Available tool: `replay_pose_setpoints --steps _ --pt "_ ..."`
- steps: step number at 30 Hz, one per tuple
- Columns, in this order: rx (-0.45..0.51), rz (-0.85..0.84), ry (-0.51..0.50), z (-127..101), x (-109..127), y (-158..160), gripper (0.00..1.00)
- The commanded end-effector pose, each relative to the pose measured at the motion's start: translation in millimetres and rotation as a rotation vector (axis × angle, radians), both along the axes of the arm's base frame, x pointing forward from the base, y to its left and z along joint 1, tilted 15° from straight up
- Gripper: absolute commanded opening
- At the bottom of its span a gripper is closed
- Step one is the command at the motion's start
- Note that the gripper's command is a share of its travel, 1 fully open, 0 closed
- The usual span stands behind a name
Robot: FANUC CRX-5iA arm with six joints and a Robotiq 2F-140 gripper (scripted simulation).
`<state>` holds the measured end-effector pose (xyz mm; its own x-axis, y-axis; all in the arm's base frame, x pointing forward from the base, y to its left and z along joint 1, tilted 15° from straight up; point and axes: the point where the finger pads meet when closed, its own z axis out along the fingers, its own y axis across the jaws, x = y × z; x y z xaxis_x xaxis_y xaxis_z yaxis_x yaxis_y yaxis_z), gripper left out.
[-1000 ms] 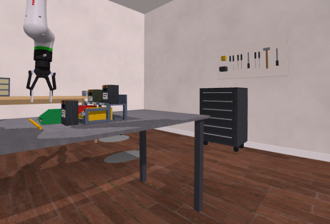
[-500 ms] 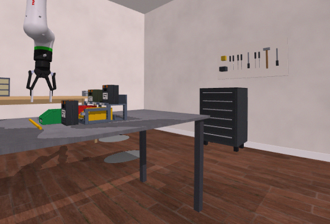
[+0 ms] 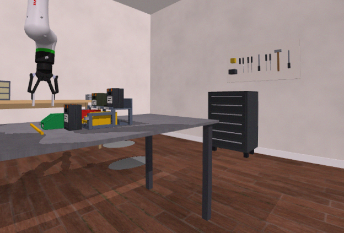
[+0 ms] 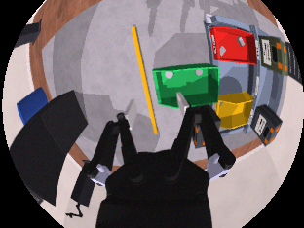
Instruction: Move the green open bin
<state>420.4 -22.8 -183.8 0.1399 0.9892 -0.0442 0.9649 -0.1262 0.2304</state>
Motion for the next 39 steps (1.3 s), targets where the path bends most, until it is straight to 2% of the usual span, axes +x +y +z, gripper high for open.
replay_pose_setpoints --steps 1,12,13,17,29,30,39 --pt "0.037 0.011 -0.031 -0.2 -0.2 -0.2 0.57" --pt "0.037 0.011 -0.031 -0.2 -0.2 -0.2 0.57" --pt "0.007 0.002 -0.006 0.0 0.0 -0.1 0.57" --pt "0.037 0.011 -0.031 -0.2 -0.2 -0.2 0.57" --pt "0.037 0.011 -0.031 -0.2 -0.2 -0.2 0.57" --pt "0.007 0.002 -0.006 0.0 0.0 -0.1 0.57" --pt "0.037 0.011 -0.031 -0.2 -0.2 -0.2 0.57"
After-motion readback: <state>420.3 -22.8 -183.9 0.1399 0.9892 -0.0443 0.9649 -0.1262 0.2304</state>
